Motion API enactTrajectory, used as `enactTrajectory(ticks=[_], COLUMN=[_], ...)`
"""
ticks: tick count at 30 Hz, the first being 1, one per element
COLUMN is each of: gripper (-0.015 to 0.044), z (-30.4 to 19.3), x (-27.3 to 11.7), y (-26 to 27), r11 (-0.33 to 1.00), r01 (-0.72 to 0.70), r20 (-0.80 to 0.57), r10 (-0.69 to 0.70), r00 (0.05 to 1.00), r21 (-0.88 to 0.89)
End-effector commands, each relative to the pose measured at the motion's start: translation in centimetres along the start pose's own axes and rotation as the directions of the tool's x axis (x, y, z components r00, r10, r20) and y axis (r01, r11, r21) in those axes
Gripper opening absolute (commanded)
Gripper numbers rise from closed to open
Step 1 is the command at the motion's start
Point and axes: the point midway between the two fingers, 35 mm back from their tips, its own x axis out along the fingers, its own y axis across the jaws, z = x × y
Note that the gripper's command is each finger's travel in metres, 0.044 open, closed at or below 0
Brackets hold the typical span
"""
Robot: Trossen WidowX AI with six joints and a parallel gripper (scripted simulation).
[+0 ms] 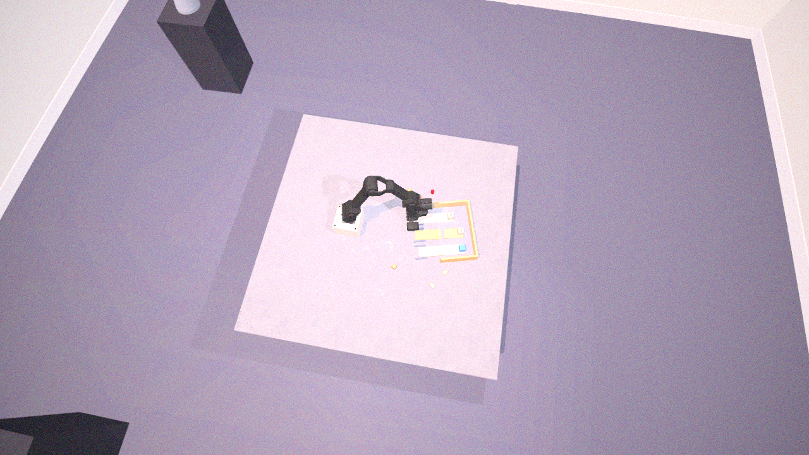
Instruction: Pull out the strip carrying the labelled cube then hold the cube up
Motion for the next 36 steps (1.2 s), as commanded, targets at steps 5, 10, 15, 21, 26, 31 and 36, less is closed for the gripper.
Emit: enactTrajectory(ticks=[5, 10, 15, 21, 26, 31, 36], gripper=[0.0, 0.0, 0.0, 0.0, 0.0, 0.0, 0.0], z=[-1.9, -2.6, -3.3, -4.3, -5.1, -5.8, -6.6], x=[0.4, 0.4, 0.4, 0.4, 0.4, 0.3, 0.3], y=[-0.1, -0.1, -0.1, -0.2, -0.2, -0.2, -0.2], r11=[1.0, 1.0, 1.0, 1.0, 1.0, 1.0, 1.0], r01=[0.001, 0.001, 0.001, 0.001, 0.001, 0.001, 0.002], r20=[-0.022, -0.023, -0.023, -0.024, -0.025, -0.025, -0.026], r10=[-0.001, -0.001, -0.001, -0.001, -0.001, -0.002, -0.002], r00=[1.0, 1.0, 1.0, 1.0, 1.0, 1.0, 1.0], r21=[-0.001, -0.001, -0.001, -0.001, -0.001, -0.001, -0.001])
